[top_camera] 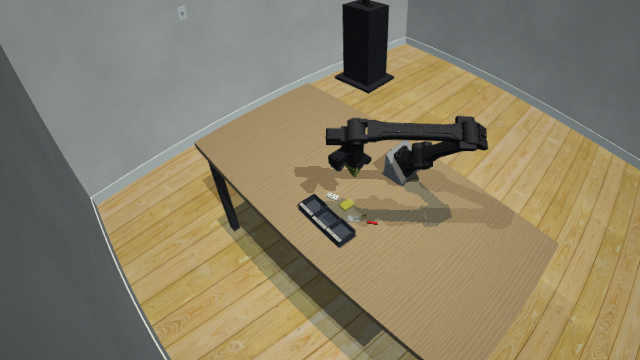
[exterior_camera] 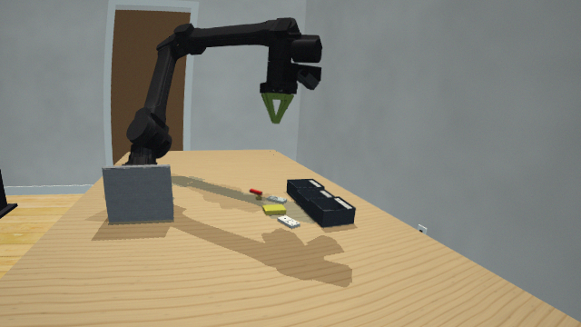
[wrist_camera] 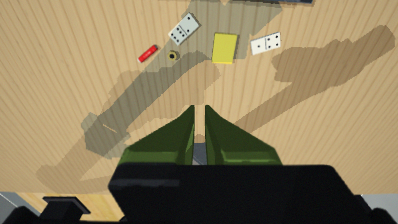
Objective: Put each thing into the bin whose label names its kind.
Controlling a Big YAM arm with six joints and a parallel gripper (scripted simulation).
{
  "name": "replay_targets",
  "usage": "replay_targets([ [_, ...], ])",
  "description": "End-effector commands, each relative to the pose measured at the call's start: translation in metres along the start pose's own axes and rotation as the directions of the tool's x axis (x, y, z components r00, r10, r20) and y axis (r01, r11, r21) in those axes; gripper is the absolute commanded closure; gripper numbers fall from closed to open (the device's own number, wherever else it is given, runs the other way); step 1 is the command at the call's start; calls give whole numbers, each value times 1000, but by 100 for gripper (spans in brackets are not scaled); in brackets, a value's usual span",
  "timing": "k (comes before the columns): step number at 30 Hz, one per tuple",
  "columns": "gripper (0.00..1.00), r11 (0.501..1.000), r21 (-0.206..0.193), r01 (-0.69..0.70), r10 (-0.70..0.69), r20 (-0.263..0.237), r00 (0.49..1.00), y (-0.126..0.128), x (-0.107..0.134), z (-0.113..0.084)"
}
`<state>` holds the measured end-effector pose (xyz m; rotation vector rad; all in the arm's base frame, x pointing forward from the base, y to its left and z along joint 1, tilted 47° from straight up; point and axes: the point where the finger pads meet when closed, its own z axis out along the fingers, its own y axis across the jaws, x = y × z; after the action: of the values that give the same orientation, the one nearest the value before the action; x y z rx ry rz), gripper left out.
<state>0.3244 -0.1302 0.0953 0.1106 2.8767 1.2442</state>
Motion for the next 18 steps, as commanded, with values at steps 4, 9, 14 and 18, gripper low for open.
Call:
replay_targets([
  [4, 92, 999, 29, -20, 19, 32, 999, -14, -32, -2],
  [9, 92, 999, 27, -19, 18, 32, 999, -37, -55, 27],
  [14, 92, 1000, 24, -19, 19, 32, 999, -60, -77, 56],
  [18, 92, 1000, 23, -20, 19, 31, 999, -78, -94, 79],
])
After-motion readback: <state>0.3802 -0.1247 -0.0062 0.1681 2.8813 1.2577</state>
